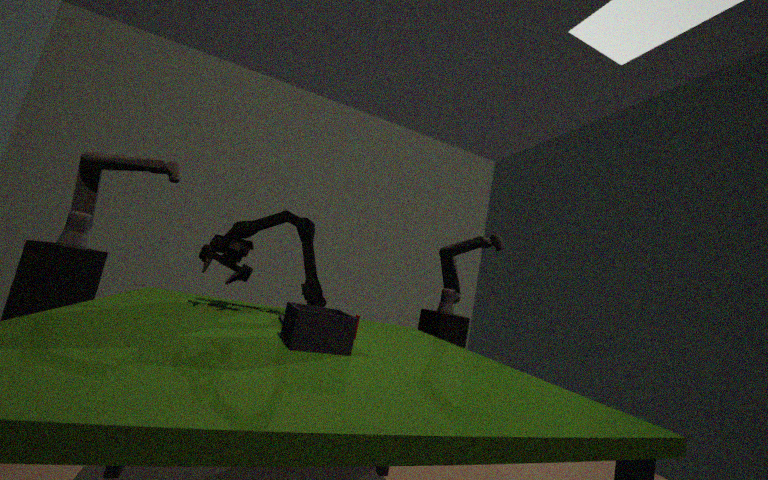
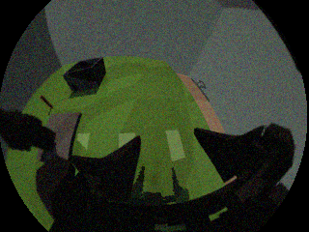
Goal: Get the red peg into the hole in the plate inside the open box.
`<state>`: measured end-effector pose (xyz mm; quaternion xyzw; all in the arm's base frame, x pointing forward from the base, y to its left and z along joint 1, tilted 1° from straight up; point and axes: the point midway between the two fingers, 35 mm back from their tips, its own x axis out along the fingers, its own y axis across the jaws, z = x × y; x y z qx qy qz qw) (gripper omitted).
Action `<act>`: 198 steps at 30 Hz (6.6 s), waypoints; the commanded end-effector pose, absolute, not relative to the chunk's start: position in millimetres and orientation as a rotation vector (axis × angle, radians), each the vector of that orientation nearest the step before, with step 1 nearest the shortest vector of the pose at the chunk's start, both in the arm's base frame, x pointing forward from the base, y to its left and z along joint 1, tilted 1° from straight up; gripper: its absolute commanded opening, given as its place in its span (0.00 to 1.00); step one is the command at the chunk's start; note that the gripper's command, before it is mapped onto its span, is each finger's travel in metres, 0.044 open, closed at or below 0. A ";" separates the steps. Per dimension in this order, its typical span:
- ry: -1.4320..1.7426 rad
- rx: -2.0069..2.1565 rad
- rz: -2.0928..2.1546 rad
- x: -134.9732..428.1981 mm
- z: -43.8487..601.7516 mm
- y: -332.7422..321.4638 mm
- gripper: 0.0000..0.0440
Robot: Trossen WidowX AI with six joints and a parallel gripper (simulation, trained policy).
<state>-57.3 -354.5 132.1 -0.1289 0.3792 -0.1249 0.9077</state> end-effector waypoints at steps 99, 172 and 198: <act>1.293 0.850 -0.707 188.5 65.8 103.8 0.98; 1.291 0.533 -0.727 197.4 191.3 0.9 0.21; 1.337 0.560 -0.792 186.2 188.4 2.0 0.42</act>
